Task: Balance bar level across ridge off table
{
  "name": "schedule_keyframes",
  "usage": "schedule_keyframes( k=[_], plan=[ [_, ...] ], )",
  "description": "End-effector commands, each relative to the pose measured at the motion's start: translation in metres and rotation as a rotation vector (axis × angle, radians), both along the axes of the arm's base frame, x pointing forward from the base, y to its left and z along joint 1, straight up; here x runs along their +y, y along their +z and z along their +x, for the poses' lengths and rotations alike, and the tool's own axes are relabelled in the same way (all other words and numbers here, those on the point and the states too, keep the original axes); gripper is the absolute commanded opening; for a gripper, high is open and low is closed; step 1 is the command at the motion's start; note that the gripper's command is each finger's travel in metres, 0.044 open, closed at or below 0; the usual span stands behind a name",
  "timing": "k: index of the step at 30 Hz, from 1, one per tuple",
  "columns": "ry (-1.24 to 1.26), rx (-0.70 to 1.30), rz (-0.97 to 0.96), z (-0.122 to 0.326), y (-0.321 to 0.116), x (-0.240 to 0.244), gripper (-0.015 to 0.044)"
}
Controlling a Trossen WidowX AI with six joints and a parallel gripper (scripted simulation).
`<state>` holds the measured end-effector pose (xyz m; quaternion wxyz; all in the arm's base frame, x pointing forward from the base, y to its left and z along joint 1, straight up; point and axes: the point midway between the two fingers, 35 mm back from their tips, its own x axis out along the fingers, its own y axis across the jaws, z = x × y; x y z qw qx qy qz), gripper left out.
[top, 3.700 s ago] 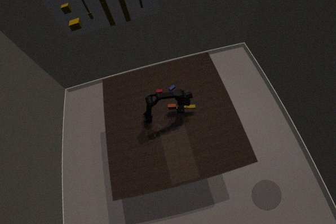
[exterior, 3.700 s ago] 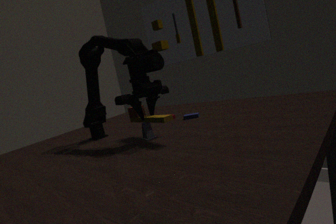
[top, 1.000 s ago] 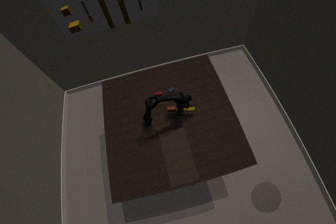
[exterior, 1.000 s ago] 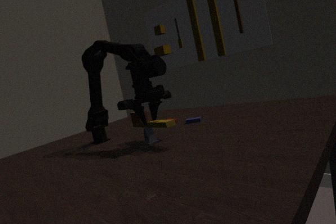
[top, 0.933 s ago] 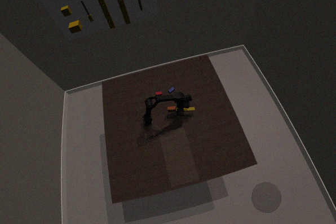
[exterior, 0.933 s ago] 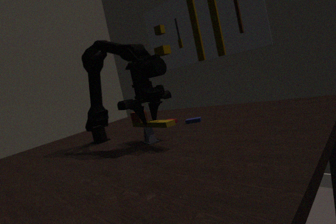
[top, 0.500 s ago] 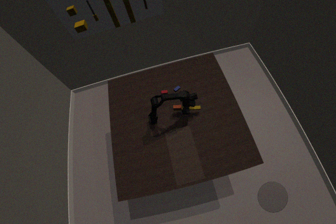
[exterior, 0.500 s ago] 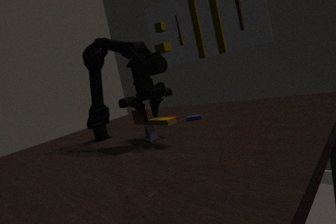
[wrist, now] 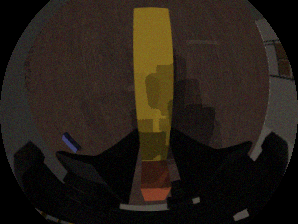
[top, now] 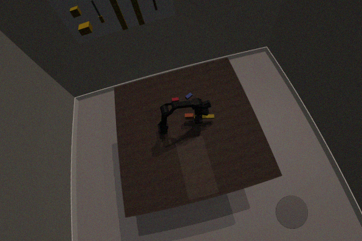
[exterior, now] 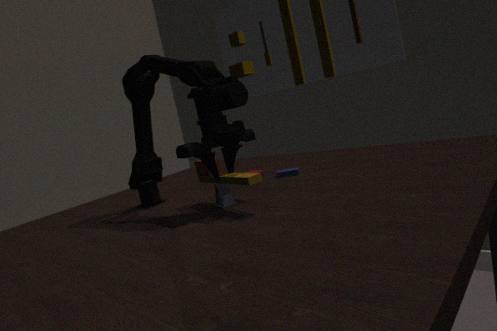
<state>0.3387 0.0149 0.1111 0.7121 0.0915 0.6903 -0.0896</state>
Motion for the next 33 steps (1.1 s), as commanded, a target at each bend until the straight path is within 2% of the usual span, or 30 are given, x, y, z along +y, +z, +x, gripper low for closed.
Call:
schedule_keyframes(
  k=[1,33],
  plan=[
    [-0.001,0.002,0.003,0.0001,-0.0036,0.0005,0.0],
    [-0.001,0.002,0.003,0.0004,-0.0012,0.0003,0.0]
  ],
)
